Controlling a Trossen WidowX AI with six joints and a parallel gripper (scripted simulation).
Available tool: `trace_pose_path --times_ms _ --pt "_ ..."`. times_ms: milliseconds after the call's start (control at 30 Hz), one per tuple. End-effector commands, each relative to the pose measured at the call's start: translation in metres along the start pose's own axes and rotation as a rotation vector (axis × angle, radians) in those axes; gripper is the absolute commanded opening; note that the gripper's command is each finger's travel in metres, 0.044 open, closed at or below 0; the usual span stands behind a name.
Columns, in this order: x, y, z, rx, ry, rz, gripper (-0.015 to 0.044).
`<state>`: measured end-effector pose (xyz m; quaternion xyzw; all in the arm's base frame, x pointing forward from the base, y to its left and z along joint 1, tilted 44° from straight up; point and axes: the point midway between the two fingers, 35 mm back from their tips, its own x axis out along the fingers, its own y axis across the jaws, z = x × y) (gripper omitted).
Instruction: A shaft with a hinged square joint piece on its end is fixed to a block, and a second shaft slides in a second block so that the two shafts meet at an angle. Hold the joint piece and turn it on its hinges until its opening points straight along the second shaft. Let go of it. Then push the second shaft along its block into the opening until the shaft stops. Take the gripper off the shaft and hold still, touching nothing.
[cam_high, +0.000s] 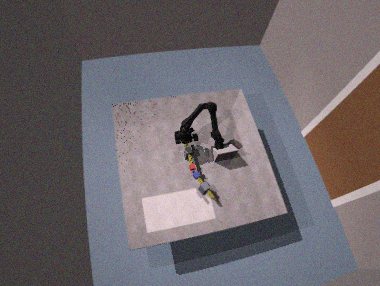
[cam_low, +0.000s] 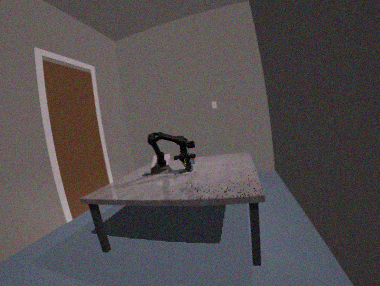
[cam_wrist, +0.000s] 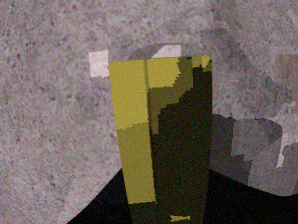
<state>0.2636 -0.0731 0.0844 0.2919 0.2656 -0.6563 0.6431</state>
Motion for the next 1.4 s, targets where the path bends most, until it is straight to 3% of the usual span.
trace_pose_path --times_ms 0,67,233,700,1167,1367 --pt "0.0 0.0 0.0 -0.001 0.001 0.0 0.0026" --pt "0.0 0.0 0.0 -0.001 0.001 0.0 0.0067" --pt "0.0 0.0 0.0 -0.001 0.001 0.0 0.0067" --pt "0.0 0.0 0.0 -0.001 0.001 0.0 0.0434" --pt "0.0 0.0 0.0 -0.001 0.001 0.0 0.044" --pt "-0.029 0.0 0.001 0.002 0.0 0.0 0.044"
